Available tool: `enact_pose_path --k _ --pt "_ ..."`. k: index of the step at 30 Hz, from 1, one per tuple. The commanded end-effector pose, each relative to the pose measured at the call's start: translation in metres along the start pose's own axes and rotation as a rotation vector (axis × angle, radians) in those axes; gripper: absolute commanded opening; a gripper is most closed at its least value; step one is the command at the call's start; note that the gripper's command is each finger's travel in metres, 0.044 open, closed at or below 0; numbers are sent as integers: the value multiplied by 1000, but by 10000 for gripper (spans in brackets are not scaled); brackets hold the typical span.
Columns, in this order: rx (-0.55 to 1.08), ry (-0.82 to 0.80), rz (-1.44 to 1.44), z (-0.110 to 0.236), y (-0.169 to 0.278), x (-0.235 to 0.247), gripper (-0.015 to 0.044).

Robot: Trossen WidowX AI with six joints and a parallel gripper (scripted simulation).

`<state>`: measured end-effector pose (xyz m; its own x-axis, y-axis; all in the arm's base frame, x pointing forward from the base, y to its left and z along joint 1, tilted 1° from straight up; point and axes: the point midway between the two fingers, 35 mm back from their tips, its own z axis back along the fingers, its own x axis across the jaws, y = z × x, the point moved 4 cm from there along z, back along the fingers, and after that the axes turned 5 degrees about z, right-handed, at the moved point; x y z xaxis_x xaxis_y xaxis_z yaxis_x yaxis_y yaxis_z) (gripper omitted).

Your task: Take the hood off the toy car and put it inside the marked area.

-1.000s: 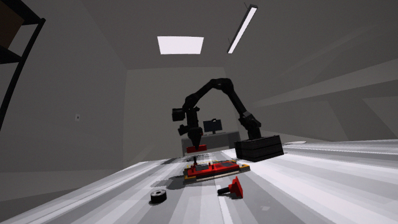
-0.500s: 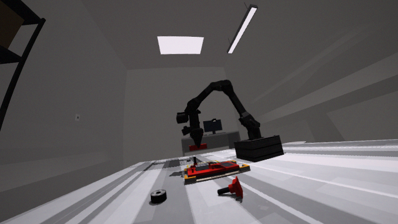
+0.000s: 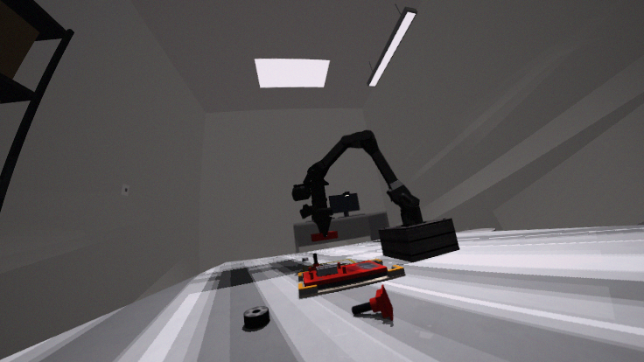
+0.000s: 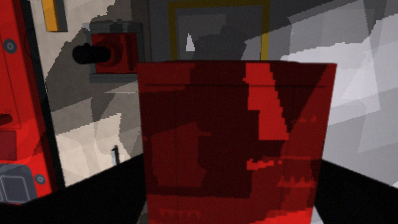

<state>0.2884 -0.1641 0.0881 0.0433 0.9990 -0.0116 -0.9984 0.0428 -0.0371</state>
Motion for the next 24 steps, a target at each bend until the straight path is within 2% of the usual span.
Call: enact_pose_path --k 1,24 --pt "-3 -2 6 -2 1 0 0" --pt "-3 -2 6 -23 -1 0 0"
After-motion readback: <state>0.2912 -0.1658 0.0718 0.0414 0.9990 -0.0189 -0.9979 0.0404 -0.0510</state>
